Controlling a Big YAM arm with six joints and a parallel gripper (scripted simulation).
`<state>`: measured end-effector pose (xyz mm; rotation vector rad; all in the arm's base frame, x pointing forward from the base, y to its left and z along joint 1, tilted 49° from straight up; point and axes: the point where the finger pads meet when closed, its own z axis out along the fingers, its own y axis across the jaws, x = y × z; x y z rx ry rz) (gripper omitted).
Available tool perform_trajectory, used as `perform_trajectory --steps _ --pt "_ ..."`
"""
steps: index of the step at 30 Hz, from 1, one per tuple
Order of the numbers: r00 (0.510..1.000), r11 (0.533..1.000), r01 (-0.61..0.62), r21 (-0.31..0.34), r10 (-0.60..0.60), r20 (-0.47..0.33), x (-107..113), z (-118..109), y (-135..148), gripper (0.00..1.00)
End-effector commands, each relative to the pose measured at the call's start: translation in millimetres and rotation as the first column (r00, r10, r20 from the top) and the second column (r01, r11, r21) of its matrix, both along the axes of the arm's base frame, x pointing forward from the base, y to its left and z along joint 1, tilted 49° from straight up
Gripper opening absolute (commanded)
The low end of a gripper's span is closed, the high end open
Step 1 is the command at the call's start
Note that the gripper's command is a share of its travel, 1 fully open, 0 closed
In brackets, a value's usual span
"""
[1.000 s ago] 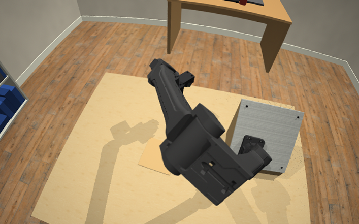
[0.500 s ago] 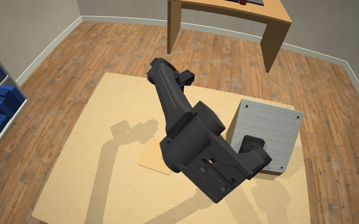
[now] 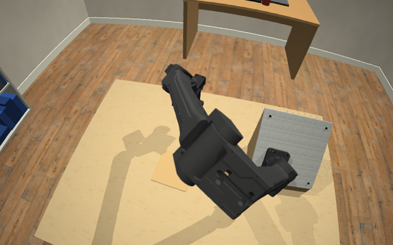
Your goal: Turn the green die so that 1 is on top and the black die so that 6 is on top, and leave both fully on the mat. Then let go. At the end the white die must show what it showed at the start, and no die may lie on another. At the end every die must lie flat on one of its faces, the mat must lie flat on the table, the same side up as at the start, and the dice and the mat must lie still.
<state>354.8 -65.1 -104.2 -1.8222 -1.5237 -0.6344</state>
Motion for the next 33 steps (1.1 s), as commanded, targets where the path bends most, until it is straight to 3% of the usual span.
perform_trajectory --steps 1,5,9,14,17,19,21,24,25,26,27,28,31,32,33 --pt "0.981 0.993 -0.119 -0.011 0.119 0.151 11.8 -1.1 -2.2 0.20" --pt "0.974 0.990 -0.138 -0.015 0.139 0.178 13.5 -1.0 -3.5 0.20" --pt "0.925 0.969 -0.247 -0.026 0.244 0.290 11.0 -5.3 1.0 0.20" --pt "0.908 0.962 -0.269 -0.039 0.267 0.324 10.9 -0.1 -1.5 0.20" --pt "0.901 0.958 -0.273 -0.092 0.288 0.324 8.9 1.9 1.6 0.20" --pt "0.909 0.955 -0.245 -0.167 0.286 0.303 9.4 2.0 1.2 0.20" --pt "0.909 0.955 -0.245 -0.167 0.286 0.303 9.4 2.0 1.2 0.20" --pt "0.907 0.909 -0.207 -0.362 0.317 0.276 9.8 1.6 1.1 0.20" --pt "0.907 0.903 -0.203 -0.378 0.319 0.274 9.9 1.7 1.0 0.20" --pt "0.907 0.873 -0.186 -0.451 0.329 0.262 10.0 1.6 1.0 0.20" --pt "0.907 0.866 -0.182 -0.466 0.331 0.260 10.1 1.8 1.0 0.20" --pt "0.908 0.829 -0.163 -0.535 0.339 0.248 10.3 1.9 0.9 0.20" --pt "0.909 0.763 -0.126 -0.634 0.345 0.234 11.3 3.7 -0.4 0.20" --pt "0.910 0.710 -0.106 -0.696 0.352 0.220 11.2 3.8 -0.5 0.20" --pt "0.910 0.707 -0.105 -0.699 0.352 0.219 11.2 3.9 -0.5 0.20"
